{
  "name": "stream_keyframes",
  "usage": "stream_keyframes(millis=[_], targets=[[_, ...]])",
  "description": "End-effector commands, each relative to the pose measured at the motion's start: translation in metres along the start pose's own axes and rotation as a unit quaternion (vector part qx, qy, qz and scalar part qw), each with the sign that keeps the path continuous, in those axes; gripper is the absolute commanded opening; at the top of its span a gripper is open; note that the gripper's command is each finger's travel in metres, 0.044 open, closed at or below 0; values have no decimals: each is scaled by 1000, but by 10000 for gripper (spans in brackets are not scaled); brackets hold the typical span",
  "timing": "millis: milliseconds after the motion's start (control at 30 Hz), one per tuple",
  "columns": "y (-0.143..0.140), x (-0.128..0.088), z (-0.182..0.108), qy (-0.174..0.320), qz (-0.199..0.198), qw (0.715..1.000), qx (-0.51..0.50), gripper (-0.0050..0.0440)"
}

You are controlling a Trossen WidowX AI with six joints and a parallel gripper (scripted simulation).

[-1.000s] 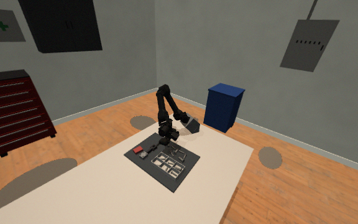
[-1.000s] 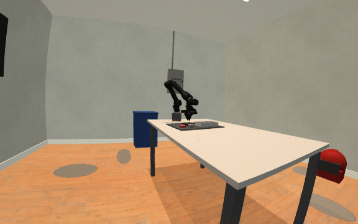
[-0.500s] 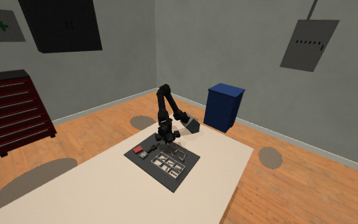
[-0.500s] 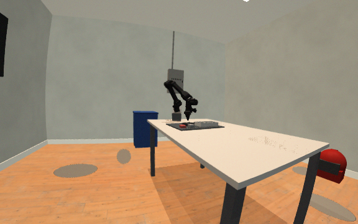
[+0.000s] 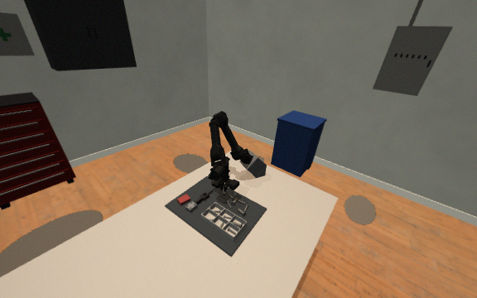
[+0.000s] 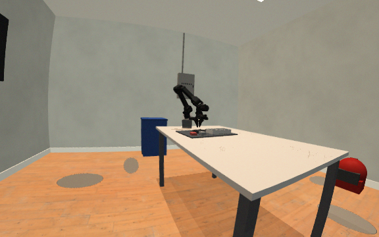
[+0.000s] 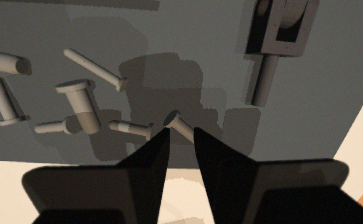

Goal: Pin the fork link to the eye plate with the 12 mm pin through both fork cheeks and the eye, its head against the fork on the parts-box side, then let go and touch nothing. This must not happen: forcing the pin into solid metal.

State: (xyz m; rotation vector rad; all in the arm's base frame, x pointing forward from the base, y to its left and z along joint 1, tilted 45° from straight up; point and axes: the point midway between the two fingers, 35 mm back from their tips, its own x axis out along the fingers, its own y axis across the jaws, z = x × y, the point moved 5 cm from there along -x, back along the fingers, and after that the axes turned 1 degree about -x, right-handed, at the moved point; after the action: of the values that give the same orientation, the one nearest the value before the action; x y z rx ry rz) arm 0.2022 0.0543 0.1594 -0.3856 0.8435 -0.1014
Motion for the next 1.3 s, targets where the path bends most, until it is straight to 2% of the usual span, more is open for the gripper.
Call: stream_keyframes(millis=[0,200,267,333,533,767,833,900,1200,1233,1267], targets=[[-1,0,-3,2,1,994,112,95],[-2,0,-5,2,1,956,294,95],[-2,0,-5,2,1,956,294,95],[-3,0,-6,2,1,924,382,95],[-4,0,-7,2,1,838,546,95],[-6,0,-9,2,1,700,714,95],[-6,0,-9,2,1,700,714,95],[-7,0,-10,1,0,631,776,95],[-11,0,-13,-2,-1,392,920,95],[-11,0,-13,-2,-1,369,929,95],[-12,0,-13,-2,-1,362,932,95]])
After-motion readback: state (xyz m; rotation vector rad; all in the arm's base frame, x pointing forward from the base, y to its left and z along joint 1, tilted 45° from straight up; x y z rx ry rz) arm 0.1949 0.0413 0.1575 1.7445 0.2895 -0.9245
